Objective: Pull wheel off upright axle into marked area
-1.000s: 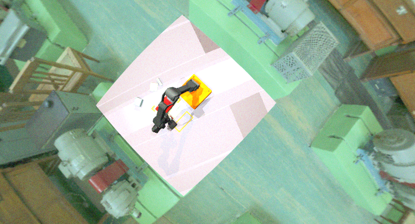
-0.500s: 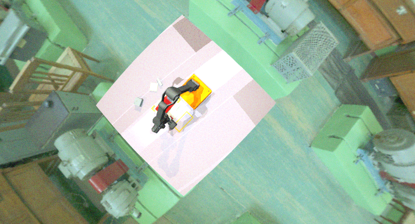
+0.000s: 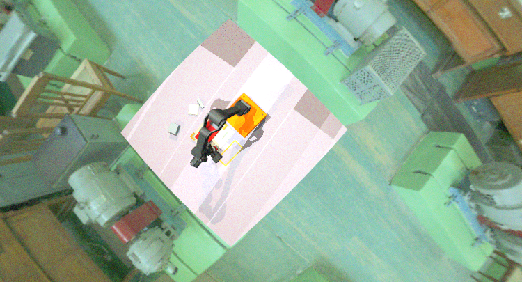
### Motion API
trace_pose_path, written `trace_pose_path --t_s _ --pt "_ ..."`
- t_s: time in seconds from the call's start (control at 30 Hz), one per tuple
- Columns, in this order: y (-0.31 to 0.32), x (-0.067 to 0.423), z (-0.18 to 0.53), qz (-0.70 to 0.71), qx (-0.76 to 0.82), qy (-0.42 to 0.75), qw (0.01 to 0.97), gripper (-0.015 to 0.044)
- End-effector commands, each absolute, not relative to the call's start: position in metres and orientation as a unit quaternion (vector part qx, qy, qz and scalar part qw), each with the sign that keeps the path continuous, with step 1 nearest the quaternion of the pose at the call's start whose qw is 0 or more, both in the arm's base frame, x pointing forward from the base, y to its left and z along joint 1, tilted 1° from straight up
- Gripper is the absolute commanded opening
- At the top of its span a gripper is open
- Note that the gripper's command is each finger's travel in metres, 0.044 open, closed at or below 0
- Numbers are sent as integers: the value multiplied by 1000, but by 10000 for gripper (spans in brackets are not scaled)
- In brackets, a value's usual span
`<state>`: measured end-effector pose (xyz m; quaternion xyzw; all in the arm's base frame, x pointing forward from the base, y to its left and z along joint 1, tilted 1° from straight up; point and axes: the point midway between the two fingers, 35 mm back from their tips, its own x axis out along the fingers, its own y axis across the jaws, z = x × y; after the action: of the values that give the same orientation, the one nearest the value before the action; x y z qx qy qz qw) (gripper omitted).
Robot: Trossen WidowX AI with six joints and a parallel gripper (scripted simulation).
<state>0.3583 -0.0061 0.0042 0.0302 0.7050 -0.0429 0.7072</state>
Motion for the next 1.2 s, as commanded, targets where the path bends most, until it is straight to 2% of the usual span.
trace_pose_path --t_s 0.0,1.17 --pt "-6 359 11 -44 31 701 712 0" --pt "-6 359 23 -44 30 699 713 0"
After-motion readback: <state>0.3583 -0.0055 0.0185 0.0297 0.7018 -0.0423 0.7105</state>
